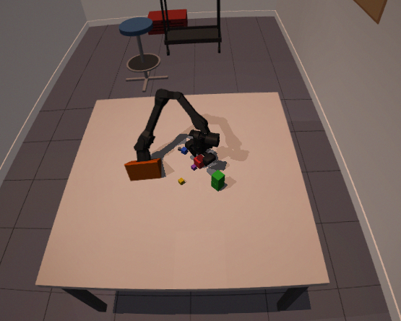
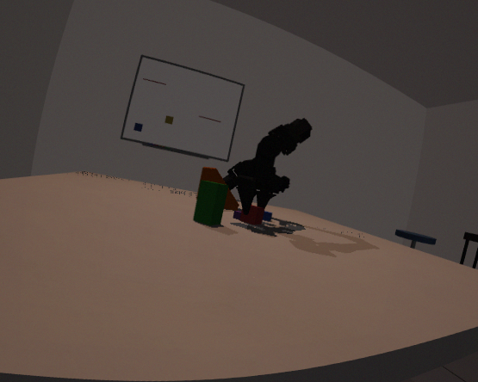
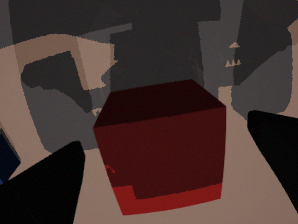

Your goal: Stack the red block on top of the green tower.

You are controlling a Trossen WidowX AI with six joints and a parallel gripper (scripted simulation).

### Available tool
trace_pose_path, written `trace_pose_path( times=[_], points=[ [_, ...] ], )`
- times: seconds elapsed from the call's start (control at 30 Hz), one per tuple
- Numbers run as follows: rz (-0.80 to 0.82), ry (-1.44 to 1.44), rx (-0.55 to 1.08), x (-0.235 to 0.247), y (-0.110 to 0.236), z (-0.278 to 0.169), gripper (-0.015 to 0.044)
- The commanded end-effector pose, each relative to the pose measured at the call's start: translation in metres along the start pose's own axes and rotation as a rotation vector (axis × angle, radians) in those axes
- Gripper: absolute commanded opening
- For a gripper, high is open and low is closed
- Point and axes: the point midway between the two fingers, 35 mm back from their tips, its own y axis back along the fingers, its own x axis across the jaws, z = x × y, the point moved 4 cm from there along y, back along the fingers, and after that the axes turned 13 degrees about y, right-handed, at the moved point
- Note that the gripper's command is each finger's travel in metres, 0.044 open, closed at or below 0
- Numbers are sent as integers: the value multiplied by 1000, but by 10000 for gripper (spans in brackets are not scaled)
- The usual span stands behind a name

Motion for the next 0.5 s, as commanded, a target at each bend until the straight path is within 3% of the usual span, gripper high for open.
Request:
trace_pose_path(
  times=[0.0,0.47],
  points=[
    [14,-14,-1,3,-11,-3,440],
    [14,-14,-2,3,-16,-3,440]
  ],
)
